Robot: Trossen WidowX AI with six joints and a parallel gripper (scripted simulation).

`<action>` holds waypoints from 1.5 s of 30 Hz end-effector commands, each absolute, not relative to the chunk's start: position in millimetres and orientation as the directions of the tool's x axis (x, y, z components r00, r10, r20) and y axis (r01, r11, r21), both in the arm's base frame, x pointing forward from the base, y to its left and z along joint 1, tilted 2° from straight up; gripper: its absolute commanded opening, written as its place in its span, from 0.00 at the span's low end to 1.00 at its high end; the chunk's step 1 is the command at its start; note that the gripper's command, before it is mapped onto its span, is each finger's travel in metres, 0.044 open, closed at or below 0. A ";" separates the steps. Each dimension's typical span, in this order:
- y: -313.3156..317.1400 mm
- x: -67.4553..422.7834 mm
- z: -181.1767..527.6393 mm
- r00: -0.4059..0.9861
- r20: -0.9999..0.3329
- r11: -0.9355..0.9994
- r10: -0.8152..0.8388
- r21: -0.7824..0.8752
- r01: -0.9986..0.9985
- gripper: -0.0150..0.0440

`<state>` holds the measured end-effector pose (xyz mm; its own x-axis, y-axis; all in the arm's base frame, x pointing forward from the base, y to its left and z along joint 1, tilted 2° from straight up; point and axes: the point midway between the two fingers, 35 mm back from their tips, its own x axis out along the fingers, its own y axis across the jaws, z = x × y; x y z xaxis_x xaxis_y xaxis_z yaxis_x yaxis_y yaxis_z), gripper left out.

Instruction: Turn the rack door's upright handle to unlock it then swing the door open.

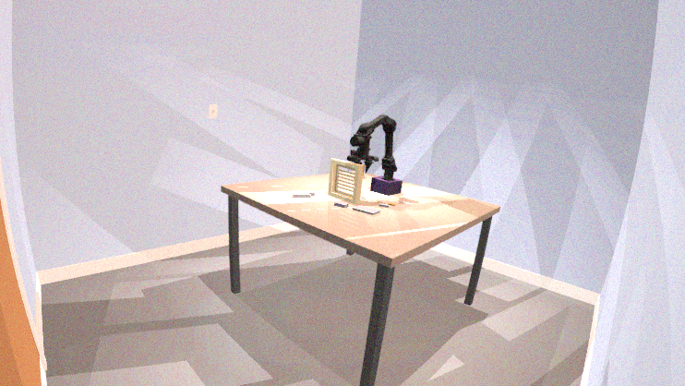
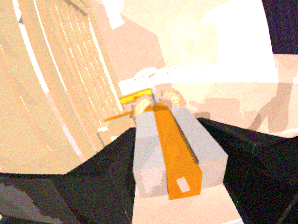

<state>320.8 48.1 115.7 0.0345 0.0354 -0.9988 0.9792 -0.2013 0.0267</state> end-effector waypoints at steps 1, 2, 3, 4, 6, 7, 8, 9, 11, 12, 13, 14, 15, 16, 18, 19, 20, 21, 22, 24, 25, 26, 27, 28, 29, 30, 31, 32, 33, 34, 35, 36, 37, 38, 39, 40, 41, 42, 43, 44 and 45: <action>47.7 321.3 115.9 0.037 -0.999 -0.207 0.032 0.029 0.978 0.56; 47.7 321.3 115.9 0.037 -0.999 -0.207 0.032 0.029 0.978 0.55; 47.7 321.3 115.9 0.037 -0.999 -0.207 0.032 0.029 0.978 0.54; 47.7 321.3 115.9 0.037 -0.999 -0.207 0.032 0.029 0.978 0.53; 47.7 321.3 115.9 0.037 -0.999 -0.207 0.032 0.029 0.978 0.50; 47.7 321.3 115.9 0.037 -0.999 -0.207 0.032 0.029 0.978 0.49; 47.7 321.3 115.9 0.037 -0.999 -0.207 0.032 0.029 0.978 0.48; 47.7 321.3 115.9 0.037 -0.999 -0.207 0.032 0.029 0.978 0.47; 47.7 321.3 115.9 0.037 -0.999 -0.207 0.032 0.029 0.978 0.45; 47.7 321.3 115.9 0.037 -0.999 -0.207 0.032 0.029 0.978 0.44; 47.7 321.3 115.9 0.037 -0.999 -0.207 0.032 0.029 0.978 0.42; 47.7 321.3 115.9 0.037 -0.999 -0.207 0.032 0.029 0.978 0.41; 47.7 321.3 115.9 0.037 -0.999 -0.207 0.032 0.029 0.978 0.40; 47.7 321.3 115.9 0.037 -0.999 -0.207 0.032 0.029 0.978 0.39; 47.7 321.3 115.9 0.037 -0.999 -0.207 0.032 0.029 0.978 0.37; 47.7 321.3 115.9 0.037 -0.999 -0.207 0.032 0.029 0.978 0.36; 47.7 321.3 115.9 0.037 -0.999 -0.207 0.032 0.029 0.978 0.34; 47.7 321.3 115.9 0.037 -0.999 -0.207 0.032 0.029 0.978 0.33; 47.7 321.3 115.9 0.037 -0.999 -0.207 0.032 0.029 0.978 0.32; 47.7 321.3 115.9 0.037 -0.999 -0.207 0.032 0.029 0.978 0.30; 47.7 321.3 115.9 0.037 -0.999 -0.207 0.032 0.029 0.978 0.29; 47.7 321.3 115.9 0.037 -0.999 -0.207 0.032 0.029 0.978 0.29; 47.7 321.3 115.9 0.037 -0.999 -0.207 0.032 0.029 0.978 0.29; 47.6 321.1 115.9 0.037 -0.999 -0.203 0.032 0.030 0.979 0.29; 47.4 320.7 115.9 0.037 -0.999 -0.193 0.032 0.030 0.981 0.29; 47.2 319.9 115.9 0.037 -0.999 -0.175 0.032 0.031 0.984 0.29; 46.9 319.1 115.9 0.037 -0.999 -0.155 0.032 0.031 0.987 0.29; 46.6 318.2 115.8 0.037 -0.999 -0.134 0.032 0.032 0.990 0.29; 46.2 317.3 115.8 0.037 -0.999 -0.113 0.032 0.033 0.993 0.29; 45.9 316.5 115.8 0.036 -0.999 -0.093 0.032 0.033 0.995 0.29; 45.6 315.6 115.7 0.036 -0.999 -0.072 0.032 0.034 0.997 0.29; 45.3 314.7 115.7 0.036 -0.999 -0.052 0.032 0.035 0.998 0.29; 44.9 313.7 115.6 0.036 -0.999 -0.031 0.032 0.035 0.999 0.29; 44.5 312.8 115.6 0.036 -0.999 -0.010 0.032 0.036 0.999 0.29; 44.2 311.8 115.5 0.036 -0.999 0.012 0.032 0.036 0.999 0.29; 43.8 310.7 115.5 0.036 -0.999 0.032 0.032 0.037 0.999 0.29; 43.3 309.6 115.4 0.036 -0.999 0.052 0.032 0.038 0.998 0.29; 42.9 308.5 115.4 0.036 -0.999 0.072 0.032 0.038 0.997 0.29; 42.4 307.3 115.3 0.036 -0.999 0.091 0.032 0.038 0.995 0.29; 41.8 306.1 115.2 0.036 -0.999 0.111 0.032 0.039 0.993 0.29; 41.3 304.9 115.2 0.036 -0.999 0.130 0.032 0.039 0.991 0.29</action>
